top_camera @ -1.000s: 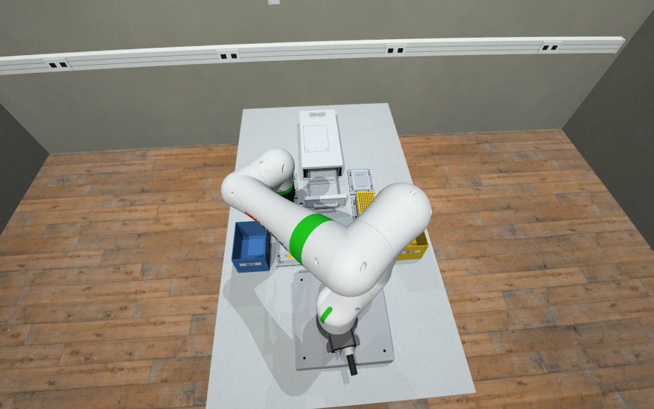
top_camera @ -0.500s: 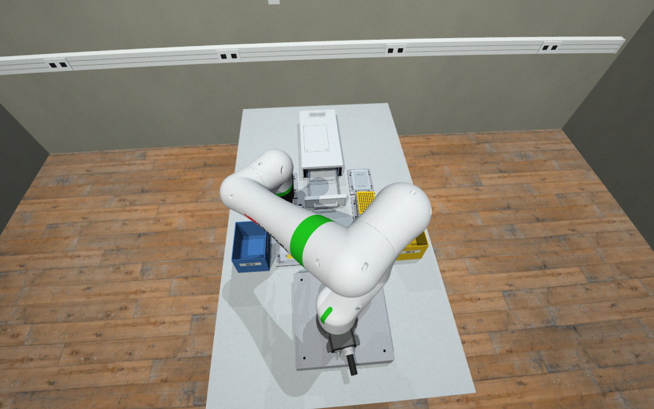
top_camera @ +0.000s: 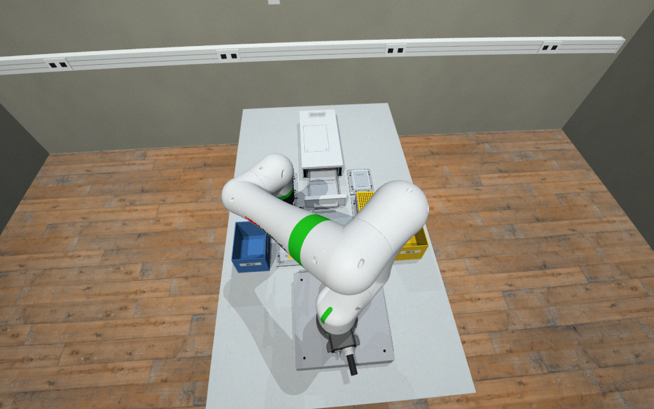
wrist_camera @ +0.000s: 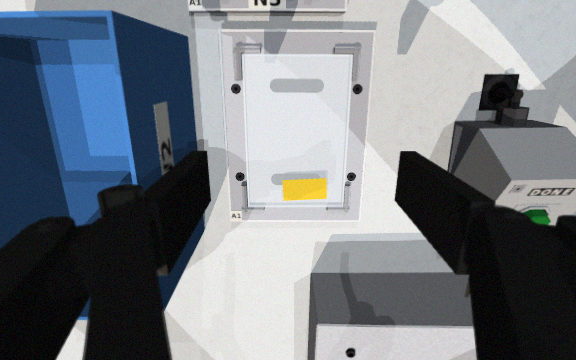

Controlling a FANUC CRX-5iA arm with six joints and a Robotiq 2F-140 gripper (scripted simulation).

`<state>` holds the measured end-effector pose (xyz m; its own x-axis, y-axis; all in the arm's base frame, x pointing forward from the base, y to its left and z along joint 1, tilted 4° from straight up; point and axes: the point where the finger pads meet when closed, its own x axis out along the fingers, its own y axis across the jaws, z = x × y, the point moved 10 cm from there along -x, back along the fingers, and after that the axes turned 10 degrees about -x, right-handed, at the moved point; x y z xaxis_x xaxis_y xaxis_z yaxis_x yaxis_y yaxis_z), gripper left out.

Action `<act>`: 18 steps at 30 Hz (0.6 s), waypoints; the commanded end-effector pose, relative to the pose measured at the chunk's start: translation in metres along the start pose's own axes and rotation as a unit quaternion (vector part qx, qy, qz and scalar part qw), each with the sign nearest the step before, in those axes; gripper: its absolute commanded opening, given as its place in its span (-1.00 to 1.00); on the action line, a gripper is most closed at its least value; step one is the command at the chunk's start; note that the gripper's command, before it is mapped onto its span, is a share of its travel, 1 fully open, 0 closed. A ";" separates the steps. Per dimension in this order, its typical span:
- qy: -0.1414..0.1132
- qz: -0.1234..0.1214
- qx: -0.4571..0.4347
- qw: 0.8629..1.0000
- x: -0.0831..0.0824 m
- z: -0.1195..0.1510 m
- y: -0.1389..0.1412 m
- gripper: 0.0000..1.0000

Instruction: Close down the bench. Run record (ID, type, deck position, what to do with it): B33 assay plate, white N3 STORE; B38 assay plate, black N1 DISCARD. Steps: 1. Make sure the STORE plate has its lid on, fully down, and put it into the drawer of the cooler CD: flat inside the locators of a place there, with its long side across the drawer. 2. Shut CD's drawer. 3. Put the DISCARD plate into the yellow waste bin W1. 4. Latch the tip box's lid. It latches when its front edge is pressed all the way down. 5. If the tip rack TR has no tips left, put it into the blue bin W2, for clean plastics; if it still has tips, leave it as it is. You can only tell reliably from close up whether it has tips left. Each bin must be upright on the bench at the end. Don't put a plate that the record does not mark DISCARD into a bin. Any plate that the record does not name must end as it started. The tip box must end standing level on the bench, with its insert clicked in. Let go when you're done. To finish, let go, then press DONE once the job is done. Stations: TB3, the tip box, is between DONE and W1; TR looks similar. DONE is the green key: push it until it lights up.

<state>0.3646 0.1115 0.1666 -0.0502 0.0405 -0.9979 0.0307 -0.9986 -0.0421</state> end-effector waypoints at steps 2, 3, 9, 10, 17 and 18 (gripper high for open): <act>0.001 0.000 0.000 1.000 0.005 0.000 0.000 0.40; 0.001 0.000 0.000 1.000 0.007 0.000 0.000 0.40; 0.001 0.000 0.000 1.000 0.015 0.000 0.000 0.40; 0.001 0.000 0.000 1.000 0.016 0.000 0.000 0.40; 0.001 0.000 0.000 1.000 0.023 0.000 0.000 0.40; 0.001 0.000 0.000 1.000 0.024 0.000 0.000 0.40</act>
<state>0.3635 0.1124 0.1458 -0.0503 0.0405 -0.9979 0.0309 -0.9986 -0.0421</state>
